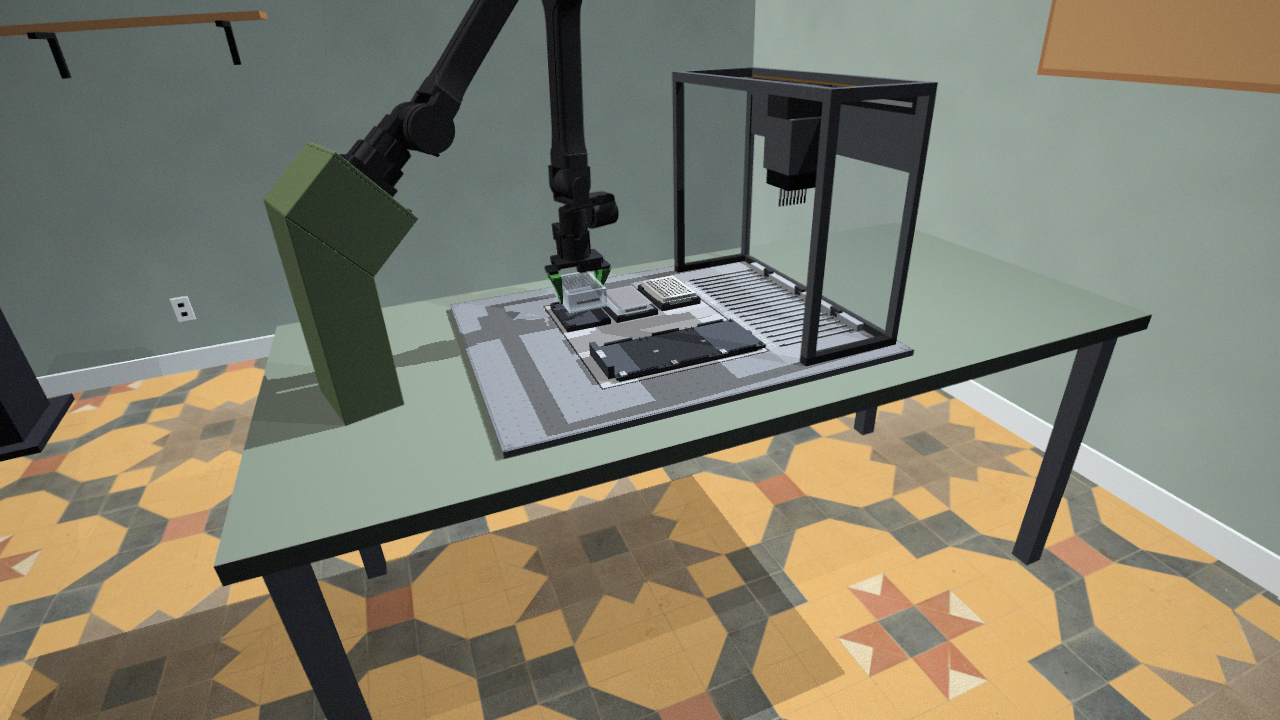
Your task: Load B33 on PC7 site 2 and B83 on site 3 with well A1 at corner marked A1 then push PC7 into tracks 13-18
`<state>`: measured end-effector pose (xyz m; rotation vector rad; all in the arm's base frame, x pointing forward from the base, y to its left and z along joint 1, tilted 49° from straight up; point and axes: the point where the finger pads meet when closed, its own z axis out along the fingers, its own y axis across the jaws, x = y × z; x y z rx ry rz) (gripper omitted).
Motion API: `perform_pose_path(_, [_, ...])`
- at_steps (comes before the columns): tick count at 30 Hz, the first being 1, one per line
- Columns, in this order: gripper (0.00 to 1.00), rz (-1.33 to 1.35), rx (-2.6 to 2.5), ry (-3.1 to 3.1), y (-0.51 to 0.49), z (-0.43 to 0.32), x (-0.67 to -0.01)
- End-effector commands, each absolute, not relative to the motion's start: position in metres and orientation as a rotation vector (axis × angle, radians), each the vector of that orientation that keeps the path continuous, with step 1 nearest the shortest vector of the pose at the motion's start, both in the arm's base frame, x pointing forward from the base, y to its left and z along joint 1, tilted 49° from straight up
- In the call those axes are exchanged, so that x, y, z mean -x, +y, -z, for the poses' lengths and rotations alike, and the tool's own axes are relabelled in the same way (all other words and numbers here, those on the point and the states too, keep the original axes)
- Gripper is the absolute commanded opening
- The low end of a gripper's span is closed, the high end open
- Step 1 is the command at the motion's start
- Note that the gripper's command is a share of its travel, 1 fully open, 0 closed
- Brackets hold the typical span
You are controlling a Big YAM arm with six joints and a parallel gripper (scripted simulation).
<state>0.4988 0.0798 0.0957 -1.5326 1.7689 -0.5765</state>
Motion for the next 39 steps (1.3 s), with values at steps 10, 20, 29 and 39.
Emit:
perform_pose_path(10, [0.0, 0.575, 1.539, 1.761, 0.077, -0.12, -0.47])
perform_pose_path(20, [0.0, 0.574, 1.539, 1.76, 0.075, -0.133, -0.453])
perform_pose_path(29, [0.0, 0.564, 1.55, 1.773, 0.074, -0.132, -0.446])
perform_pose_path(39, [0.0, 0.576, 1.545, 1.776, 0.034, -0.148, -0.471])
